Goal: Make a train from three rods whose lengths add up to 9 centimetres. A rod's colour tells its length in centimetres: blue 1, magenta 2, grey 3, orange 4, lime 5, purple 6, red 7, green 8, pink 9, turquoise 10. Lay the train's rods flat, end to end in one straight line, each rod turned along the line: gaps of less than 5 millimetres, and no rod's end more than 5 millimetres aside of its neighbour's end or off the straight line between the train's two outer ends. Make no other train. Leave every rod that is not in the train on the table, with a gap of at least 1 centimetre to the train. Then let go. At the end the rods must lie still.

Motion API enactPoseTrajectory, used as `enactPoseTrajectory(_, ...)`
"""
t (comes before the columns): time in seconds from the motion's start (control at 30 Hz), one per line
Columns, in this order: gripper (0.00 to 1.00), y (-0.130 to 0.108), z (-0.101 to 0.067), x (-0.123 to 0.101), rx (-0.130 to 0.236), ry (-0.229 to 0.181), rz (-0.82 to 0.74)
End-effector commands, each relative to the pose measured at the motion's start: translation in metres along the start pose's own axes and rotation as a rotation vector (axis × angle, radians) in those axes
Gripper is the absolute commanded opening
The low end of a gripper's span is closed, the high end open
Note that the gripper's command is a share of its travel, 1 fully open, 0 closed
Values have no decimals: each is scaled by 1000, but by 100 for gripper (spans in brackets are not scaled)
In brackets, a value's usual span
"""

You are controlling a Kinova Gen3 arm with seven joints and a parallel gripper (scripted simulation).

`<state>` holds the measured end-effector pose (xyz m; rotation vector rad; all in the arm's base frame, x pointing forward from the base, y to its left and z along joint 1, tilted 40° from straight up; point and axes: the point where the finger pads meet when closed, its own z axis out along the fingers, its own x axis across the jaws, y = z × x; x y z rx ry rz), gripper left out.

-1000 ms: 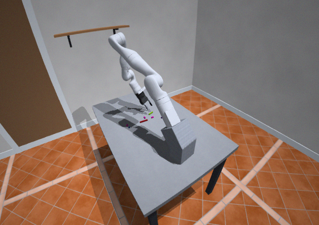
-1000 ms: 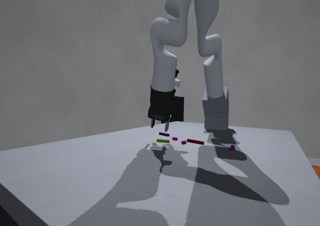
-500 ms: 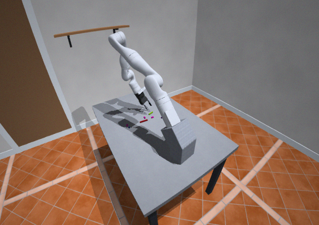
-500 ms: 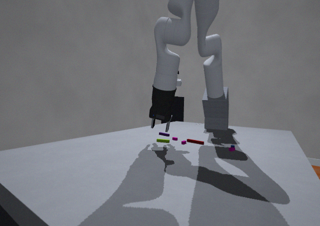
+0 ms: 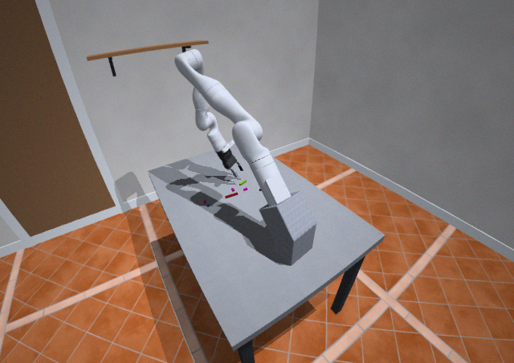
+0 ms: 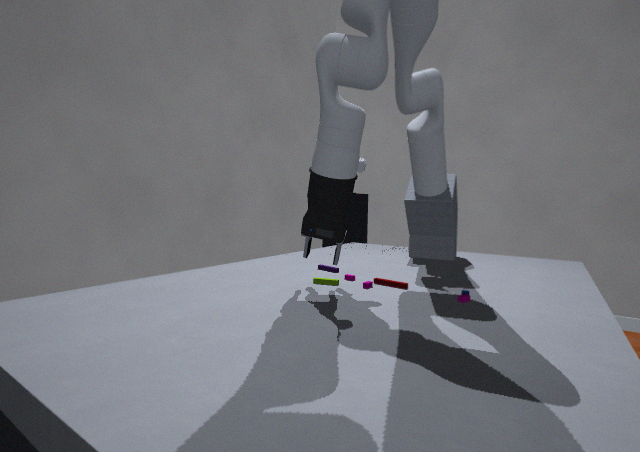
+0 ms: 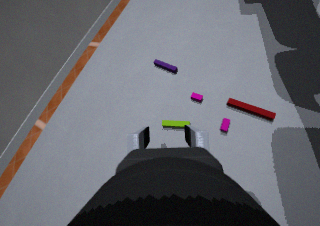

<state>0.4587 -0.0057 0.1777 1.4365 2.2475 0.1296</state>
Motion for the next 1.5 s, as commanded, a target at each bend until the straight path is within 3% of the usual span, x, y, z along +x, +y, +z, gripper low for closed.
enactPoseTrajectory(0.0, 100, 3, -3, 5, -34, 0, -34)
enactPoseTrajectory(0.13, 100, 10, -7, 17, -105, 3, -107)
enactPoseTrajectory(0.2, 100, 10, -7, 17, -105, 3, -107)
enactPoseTrajectory(0.47, 100, 17, -17, 45, -223, 33, -226)
enactPoseTrajectory(0.7, 100, 18, -26, 69, -298, 69, -300)
enactPoseTrajectory(1.13, 100, 17, -35, 95, -364, 113, -365)
enactPoseTrajectory(1.47, 100, 16, -38, 102, -381, 126, -382)
